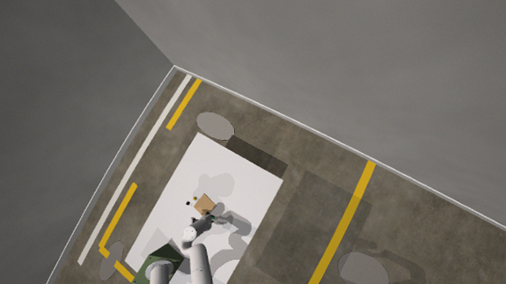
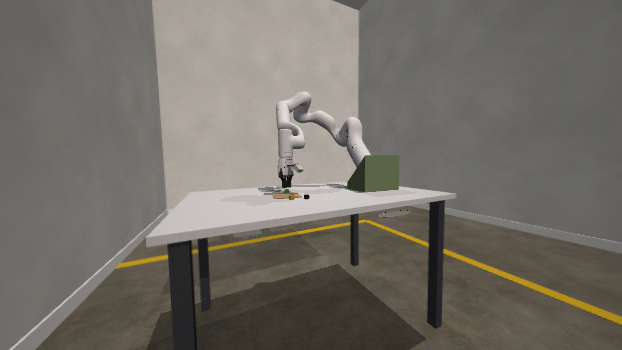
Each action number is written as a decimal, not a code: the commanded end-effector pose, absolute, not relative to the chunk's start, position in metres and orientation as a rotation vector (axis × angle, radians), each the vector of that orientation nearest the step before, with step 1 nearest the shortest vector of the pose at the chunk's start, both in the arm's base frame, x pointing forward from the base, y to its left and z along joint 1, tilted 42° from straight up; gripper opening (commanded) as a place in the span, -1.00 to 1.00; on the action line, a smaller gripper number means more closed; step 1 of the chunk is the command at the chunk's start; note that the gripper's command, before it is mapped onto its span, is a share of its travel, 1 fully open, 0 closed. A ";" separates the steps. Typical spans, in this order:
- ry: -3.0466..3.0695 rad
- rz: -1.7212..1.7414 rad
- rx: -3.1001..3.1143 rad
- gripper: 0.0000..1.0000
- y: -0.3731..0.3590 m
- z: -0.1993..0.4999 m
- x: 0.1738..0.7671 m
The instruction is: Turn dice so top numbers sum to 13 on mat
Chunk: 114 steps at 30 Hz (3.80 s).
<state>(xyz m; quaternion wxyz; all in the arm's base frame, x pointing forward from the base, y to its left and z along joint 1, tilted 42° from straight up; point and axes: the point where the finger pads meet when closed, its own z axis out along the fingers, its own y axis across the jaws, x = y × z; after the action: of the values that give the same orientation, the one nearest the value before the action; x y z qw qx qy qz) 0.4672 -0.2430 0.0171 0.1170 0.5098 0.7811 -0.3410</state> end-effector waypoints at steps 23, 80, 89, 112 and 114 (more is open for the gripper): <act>2.286 -0.997 1.491 -0.28 -0.246 0.014 0.467; 2.286 -0.997 1.491 -0.28 -0.246 0.014 0.468; 2.286 -0.997 1.491 -0.28 -0.246 0.014 0.468; 2.286 -0.997 1.491 -0.28 -0.251 0.008 0.467; 2.286 -0.997 1.491 -0.28 -0.253 0.006 0.466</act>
<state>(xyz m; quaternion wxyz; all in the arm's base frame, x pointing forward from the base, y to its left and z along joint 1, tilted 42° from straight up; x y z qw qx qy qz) 0.4662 -0.2504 0.0088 0.1171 0.5098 0.7811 -0.3410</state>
